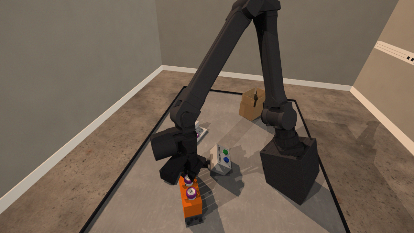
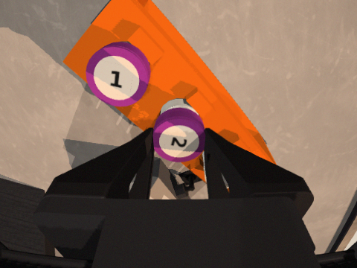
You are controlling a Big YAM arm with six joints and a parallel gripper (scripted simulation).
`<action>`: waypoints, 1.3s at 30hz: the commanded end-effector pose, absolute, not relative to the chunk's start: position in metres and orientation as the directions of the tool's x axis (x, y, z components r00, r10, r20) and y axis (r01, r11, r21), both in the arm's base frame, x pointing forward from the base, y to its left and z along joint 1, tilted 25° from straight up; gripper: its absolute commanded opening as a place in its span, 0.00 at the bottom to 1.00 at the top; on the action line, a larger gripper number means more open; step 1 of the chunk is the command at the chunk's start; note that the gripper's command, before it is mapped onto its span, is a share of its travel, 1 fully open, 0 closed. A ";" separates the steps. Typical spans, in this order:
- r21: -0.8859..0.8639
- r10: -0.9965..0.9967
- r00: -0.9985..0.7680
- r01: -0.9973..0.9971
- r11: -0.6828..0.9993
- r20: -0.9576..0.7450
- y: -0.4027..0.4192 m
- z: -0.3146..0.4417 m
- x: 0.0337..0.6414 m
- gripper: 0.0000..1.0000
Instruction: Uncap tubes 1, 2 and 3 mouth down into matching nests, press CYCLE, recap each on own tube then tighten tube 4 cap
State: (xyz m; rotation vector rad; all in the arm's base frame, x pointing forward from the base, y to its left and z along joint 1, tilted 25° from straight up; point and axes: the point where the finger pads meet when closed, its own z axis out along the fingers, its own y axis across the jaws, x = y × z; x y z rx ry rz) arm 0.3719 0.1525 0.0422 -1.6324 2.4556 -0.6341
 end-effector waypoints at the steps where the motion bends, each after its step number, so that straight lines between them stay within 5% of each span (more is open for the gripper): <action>1: -0.422 -0.905 -0.412 -0.843 0.335 0.104 0.157 0.048 0.389 0.00; 38: -0.421 -0.907 -0.409 -0.844 0.332 0.104 0.159 0.050 0.381 0.00; 39: -0.421 -0.907 -0.409 -0.844 0.332 0.104 0.159 0.050 0.381 0.49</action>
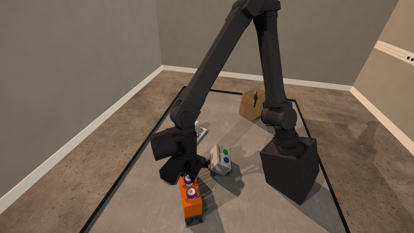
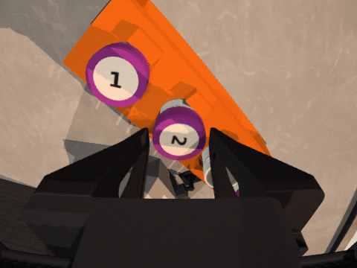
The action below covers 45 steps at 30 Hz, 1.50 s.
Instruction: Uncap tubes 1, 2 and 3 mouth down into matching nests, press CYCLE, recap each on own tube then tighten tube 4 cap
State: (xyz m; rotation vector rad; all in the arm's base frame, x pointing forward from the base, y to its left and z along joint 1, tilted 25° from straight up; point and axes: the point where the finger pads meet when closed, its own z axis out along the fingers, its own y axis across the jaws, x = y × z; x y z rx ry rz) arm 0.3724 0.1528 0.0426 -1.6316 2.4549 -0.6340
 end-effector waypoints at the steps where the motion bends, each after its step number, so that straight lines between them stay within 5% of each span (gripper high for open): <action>1: -0.421 -0.907 -0.409 -0.844 0.332 0.104 0.159 0.050 0.381 0.49; 20: -0.421 -0.907 -0.409 -0.844 0.332 0.104 0.159 0.050 0.381 0.49; 26: -0.432 -0.787 -0.617 -0.710 0.556 0.003 0.152 0.040 0.385 0.49; 45: -0.428 -0.776 -0.631 -0.703 0.569 0.005 0.149 0.032 0.381 0.49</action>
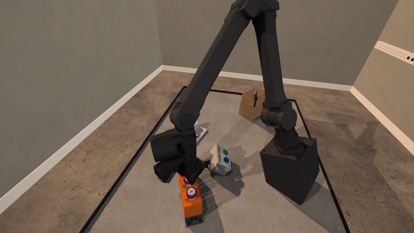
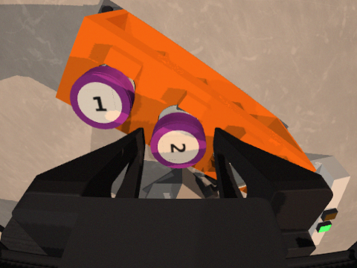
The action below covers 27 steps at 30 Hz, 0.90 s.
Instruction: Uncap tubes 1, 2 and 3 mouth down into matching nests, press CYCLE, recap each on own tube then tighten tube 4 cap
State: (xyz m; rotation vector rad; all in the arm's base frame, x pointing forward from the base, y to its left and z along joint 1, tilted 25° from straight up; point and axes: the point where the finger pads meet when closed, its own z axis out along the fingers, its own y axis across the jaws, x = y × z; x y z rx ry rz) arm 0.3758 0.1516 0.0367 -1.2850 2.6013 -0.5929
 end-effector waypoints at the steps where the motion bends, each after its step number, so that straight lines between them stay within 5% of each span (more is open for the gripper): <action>1: -0.426 -0.775 -0.632 -0.704 0.568 0.010 0.147 0.030 0.379 0.49; 13: -0.429 -0.779 -0.627 -0.705 0.565 0.005 0.148 0.032 0.383 0.49; 14: -0.434 -0.790 -0.613 -0.710 0.555 -0.007 0.155 0.041 0.383 0.00; 27: -0.434 -0.790 -0.613 -0.710 0.555 -0.007 0.155 0.041 0.383 0.00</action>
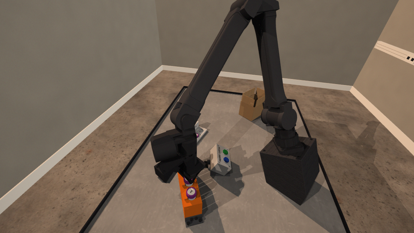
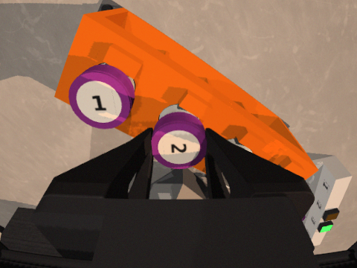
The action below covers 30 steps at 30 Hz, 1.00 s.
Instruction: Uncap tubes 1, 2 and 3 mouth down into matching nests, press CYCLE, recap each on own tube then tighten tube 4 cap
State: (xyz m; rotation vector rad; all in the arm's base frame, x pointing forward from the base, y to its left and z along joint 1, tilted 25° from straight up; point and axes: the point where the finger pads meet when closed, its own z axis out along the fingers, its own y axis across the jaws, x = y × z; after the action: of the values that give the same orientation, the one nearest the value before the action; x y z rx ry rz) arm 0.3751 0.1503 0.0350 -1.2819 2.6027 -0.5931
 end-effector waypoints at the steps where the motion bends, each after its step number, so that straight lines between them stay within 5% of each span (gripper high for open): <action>1: -0.434 -0.790 -0.613 -0.710 0.555 -0.007 0.155 0.041 0.383 0.00; 30: -0.304 -0.148 -0.941 -0.051 0.951 -0.303 0.149 0.031 0.383 0.00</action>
State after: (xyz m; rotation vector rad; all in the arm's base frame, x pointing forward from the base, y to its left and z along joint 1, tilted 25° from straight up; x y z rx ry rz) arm 0.3757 0.1498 0.0349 -0.3205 2.7809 -0.4506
